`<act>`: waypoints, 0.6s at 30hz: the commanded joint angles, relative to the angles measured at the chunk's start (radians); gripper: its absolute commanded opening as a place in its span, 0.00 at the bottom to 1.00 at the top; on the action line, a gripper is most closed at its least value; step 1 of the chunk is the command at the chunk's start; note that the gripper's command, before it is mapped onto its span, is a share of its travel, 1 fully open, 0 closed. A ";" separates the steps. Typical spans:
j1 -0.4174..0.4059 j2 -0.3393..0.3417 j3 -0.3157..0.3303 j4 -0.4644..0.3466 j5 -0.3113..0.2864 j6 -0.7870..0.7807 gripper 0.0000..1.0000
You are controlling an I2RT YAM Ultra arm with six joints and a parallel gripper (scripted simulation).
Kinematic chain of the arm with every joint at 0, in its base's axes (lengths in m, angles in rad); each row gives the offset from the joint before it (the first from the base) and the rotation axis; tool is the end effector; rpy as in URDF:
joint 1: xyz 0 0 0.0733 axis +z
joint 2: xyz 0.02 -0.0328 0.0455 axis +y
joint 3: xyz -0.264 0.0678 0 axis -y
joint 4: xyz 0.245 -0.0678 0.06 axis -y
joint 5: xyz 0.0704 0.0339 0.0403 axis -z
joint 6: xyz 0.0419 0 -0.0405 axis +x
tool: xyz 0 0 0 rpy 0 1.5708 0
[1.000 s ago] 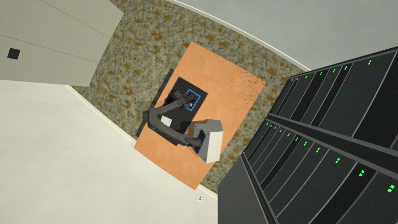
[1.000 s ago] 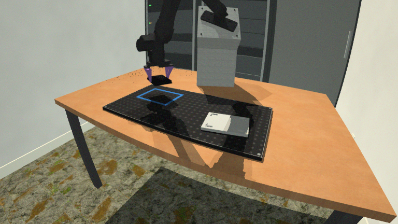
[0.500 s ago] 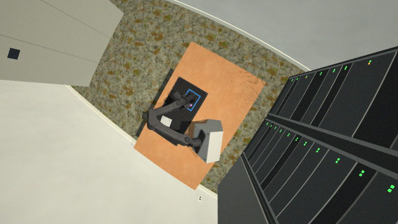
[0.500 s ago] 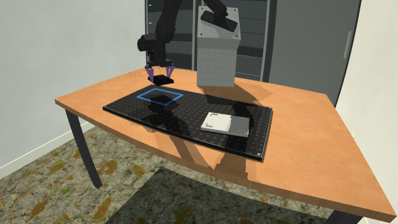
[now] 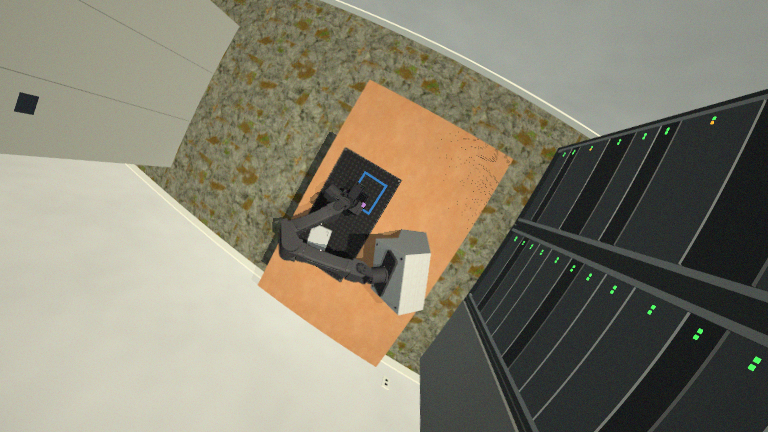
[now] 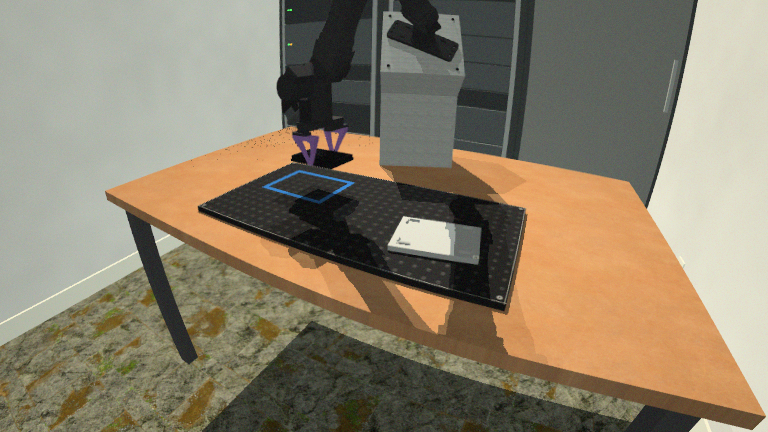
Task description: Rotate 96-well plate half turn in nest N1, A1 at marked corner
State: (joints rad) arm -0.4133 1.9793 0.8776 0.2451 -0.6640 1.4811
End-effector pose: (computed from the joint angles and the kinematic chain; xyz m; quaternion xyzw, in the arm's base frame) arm 0.3375 -0.1186 0.0914 0.6525 0.6097 0.4310 0.1291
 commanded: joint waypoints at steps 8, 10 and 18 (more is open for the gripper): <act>0.055 -0.085 -0.051 -0.001 0.067 -0.272 0.00; 0.071 -0.101 -0.057 -0.011 0.078 -0.324 0.00; 0.139 -0.165 -0.076 -0.028 0.125 -0.534 0.00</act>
State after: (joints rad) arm -0.2844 1.8469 0.8246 0.2424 -0.5781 1.0653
